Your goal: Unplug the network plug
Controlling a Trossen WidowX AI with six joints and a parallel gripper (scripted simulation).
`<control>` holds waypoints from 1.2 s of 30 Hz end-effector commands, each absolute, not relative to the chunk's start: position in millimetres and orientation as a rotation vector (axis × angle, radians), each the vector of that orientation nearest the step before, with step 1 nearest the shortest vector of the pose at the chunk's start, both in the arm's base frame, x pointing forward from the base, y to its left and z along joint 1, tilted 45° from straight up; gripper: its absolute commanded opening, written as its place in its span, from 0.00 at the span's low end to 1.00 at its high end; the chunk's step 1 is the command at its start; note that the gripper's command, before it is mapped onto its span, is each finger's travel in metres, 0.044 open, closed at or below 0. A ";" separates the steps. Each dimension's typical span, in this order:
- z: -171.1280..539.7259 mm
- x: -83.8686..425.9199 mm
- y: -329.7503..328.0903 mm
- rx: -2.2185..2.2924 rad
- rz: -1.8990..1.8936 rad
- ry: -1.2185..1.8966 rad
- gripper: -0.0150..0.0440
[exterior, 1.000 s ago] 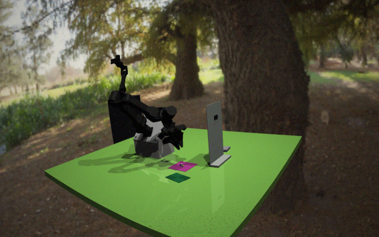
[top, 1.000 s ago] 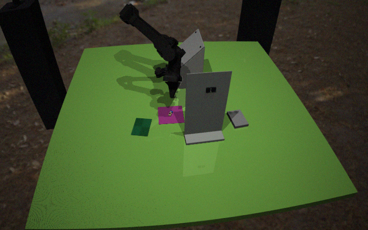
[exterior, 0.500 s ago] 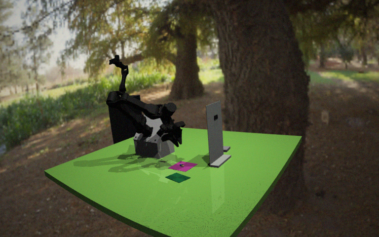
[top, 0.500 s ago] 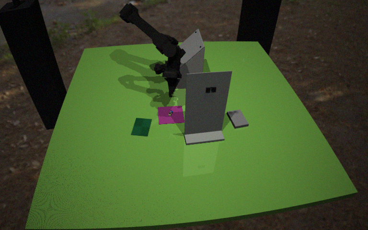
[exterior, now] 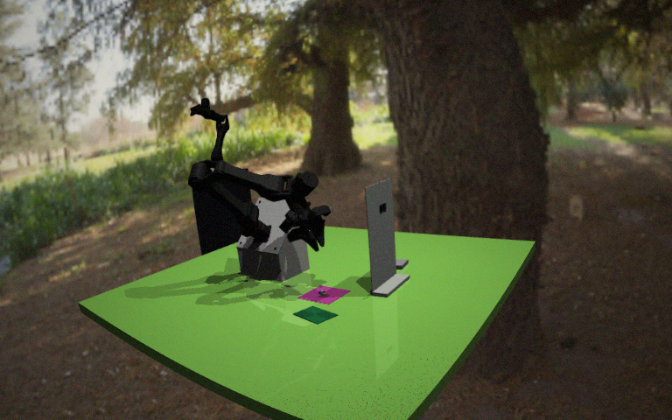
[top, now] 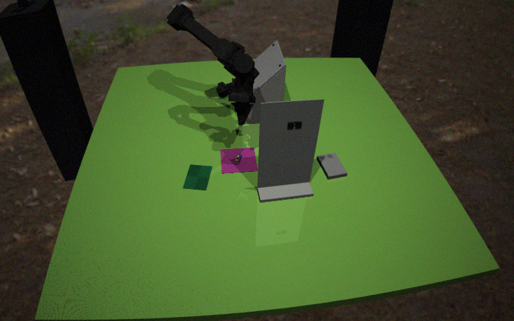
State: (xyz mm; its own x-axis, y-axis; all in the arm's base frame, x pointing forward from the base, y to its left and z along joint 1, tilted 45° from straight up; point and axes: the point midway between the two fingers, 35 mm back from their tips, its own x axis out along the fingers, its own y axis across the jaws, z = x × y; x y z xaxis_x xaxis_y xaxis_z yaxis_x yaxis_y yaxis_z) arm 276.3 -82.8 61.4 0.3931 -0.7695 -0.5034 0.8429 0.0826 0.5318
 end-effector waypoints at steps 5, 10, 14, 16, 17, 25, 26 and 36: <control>79.0 281.1 -64.1 0.872 -1.206 0.104 0.52; 90.2 282.0 -54.0 0.871 -1.207 0.101 0.52; 99.9 282.0 -46.1 0.869 -1.206 0.096 0.52; 105.0 281.8 -42.2 0.868 -1.205 0.093 0.52; 107.7 281.6 -40.2 0.867 -1.205 0.091 0.52; 122.8 280.0 -29.9 0.863 -1.200 0.081 0.52; 122.8 280.0 -29.9 0.863 -1.200 0.081 0.56; 122.8 280.0 -29.9 0.863 -1.200 0.081 1.00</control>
State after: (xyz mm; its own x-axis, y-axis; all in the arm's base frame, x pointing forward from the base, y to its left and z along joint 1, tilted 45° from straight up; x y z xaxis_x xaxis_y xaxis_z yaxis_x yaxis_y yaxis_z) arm 280.3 -29.9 122.1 0.4004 -0.7765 -0.4866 0.8371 0.0940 0.5389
